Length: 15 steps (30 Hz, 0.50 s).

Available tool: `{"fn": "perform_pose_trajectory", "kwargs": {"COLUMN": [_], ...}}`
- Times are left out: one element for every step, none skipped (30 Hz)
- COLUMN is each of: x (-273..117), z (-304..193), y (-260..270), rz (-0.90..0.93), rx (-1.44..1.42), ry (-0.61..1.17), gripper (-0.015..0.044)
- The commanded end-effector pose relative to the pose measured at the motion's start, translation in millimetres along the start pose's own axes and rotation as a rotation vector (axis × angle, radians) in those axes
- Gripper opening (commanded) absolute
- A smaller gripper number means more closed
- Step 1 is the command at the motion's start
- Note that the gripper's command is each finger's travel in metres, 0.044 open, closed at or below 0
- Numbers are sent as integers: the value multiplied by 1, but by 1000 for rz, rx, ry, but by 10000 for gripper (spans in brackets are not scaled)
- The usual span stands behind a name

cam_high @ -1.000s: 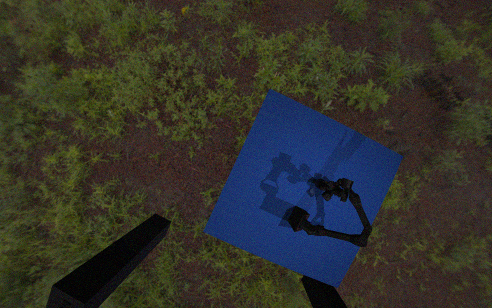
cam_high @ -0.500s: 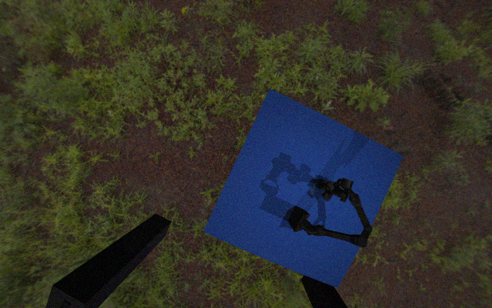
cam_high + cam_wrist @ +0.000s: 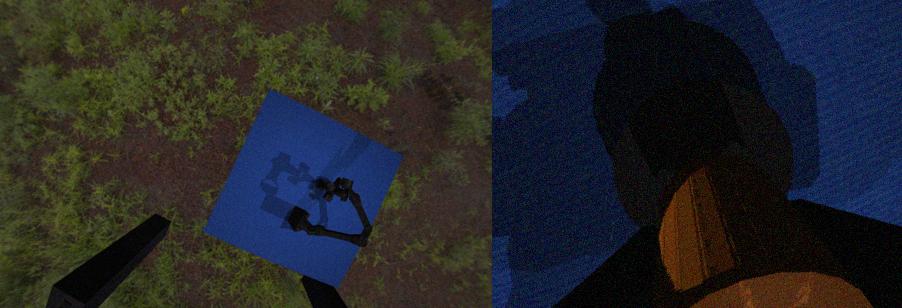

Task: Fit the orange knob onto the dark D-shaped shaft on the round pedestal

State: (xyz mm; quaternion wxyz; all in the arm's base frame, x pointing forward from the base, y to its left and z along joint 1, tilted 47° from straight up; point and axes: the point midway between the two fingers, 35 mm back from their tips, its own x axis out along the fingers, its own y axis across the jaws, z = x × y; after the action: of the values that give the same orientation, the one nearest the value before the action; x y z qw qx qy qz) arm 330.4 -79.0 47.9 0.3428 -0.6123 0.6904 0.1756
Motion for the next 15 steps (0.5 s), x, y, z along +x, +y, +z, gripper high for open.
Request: {"fn": "perform_pose_trajectory", "kwargs": {"x": [0,0,0,0,0,1,1,1,1,1,1,0,0,0,0], "z": [1,1,1,1,1,1,1,0,0,0,-1,-1,-1,-2,-2], "y": [-1,0,0,0,0,0,1,1,1,1,1,1,1,1,0], "rz": [-4,-4,-4,-4,-4,-4,-4,-4,-4,-4,-4,-4,-4,-4,-4], "rx": [-39,-39,-39,-39,-39,-39,-39,-39,-39,-39,-39,-39,-39,-39,-39], "ry": [0,0,0,0,0,0,0,0,0,0,0,0,0,0,0], "gripper": [0,0,0,0,0,0,0,0,0,0,0,0,0,0,0]}}
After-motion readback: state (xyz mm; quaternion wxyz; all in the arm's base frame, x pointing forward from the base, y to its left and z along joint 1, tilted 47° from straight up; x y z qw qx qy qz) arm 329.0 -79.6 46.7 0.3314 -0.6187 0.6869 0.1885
